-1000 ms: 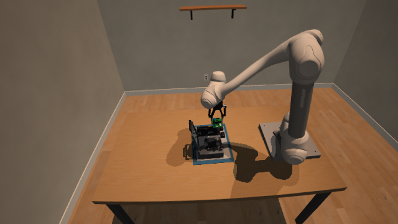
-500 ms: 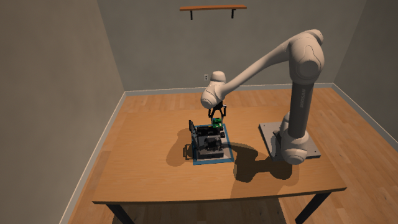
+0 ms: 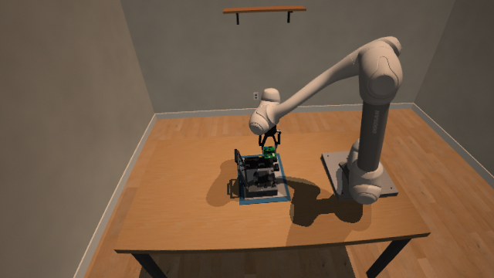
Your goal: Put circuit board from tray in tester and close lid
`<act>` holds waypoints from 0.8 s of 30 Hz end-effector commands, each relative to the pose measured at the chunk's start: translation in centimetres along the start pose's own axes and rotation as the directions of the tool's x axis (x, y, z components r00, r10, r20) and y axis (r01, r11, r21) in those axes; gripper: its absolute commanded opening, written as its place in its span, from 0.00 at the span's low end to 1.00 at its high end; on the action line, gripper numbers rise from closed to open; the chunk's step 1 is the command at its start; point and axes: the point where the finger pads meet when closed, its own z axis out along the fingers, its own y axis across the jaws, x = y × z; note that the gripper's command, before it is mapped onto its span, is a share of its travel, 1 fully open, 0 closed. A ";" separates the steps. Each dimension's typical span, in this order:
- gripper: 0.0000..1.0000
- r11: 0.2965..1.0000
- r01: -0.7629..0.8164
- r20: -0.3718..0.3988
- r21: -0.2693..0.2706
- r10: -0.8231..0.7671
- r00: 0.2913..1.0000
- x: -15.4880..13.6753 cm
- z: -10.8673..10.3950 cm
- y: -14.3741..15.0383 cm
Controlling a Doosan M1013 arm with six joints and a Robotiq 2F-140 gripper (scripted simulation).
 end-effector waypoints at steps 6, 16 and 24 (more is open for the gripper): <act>0.46 1.000 0.000 0.000 0.000 0.000 1.000 0.0 0.0 0.0; 0.46 1.000 0.000 0.000 0.000 0.000 1.000 0.6 -0.1 0.2; 0.46 1.000 0.000 0.000 0.000 0.000 1.000 1.4 -0.1 0.5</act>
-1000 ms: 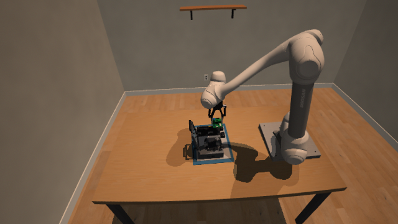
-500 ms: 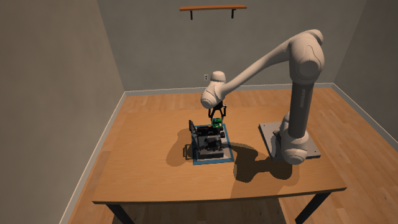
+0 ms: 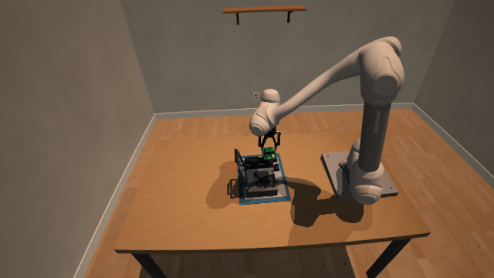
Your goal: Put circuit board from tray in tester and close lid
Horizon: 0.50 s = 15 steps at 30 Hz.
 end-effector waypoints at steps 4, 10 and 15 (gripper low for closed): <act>0.46 1.000 0.000 0.000 0.000 0.000 1.000 1.2 -0.1 0.4; 0.46 1.000 0.000 0.000 0.000 0.000 1.000 2.5 -0.2 0.8; 0.46 1.000 0.000 0.000 0.000 0.000 1.000 3.6 -0.3 1.2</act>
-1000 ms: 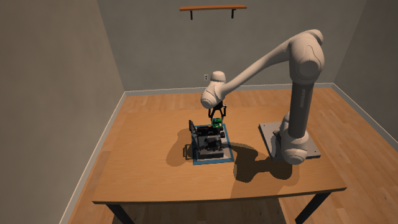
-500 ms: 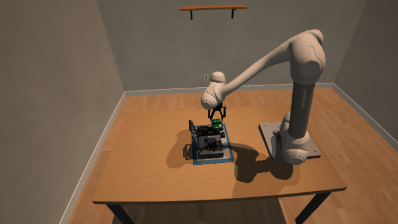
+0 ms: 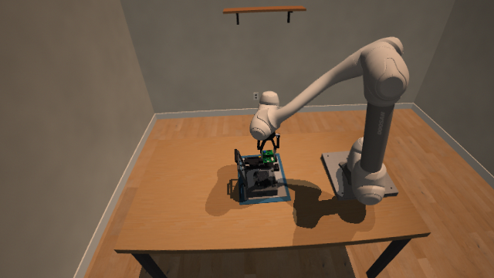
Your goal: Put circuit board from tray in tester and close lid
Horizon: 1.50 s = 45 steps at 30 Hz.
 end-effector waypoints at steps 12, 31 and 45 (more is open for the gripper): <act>0.46 1.000 0.000 0.000 0.000 0.000 1.000 4.5 -0.3 1.5; 0.46 1.000 0.000 0.000 0.000 0.000 1.000 9.7 -0.7 3.3; 0.46 1.000 0.000 0.000 0.000 0.000 1.000 12.5 -0.9 4.3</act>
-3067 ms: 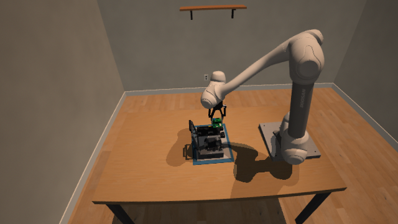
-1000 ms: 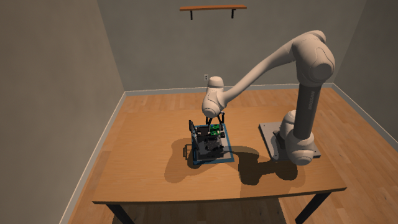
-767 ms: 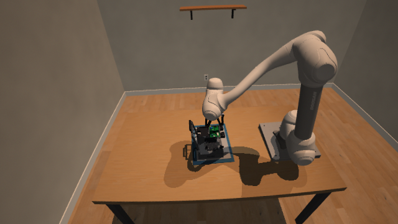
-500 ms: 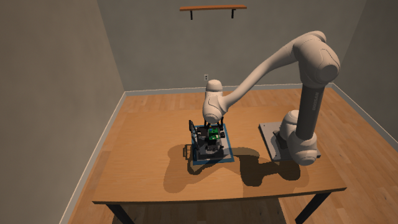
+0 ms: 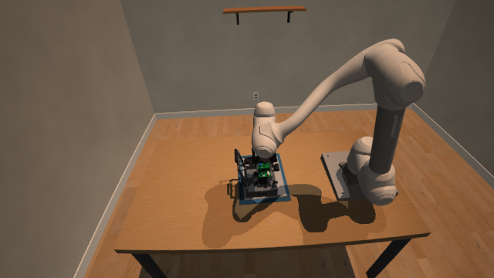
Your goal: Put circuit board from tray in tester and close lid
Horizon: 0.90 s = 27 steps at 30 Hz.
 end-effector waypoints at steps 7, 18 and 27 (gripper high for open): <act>0.46 1.000 0.000 0.000 0.000 0.000 1.000 0.8 -0.1 0.3; 0.46 1.000 0.000 0.000 0.000 0.000 1.000 1.0 -0.1 0.4; 0.46 1.000 0.000 0.000 0.000 0.000 1.000 1.0 -0.1 0.4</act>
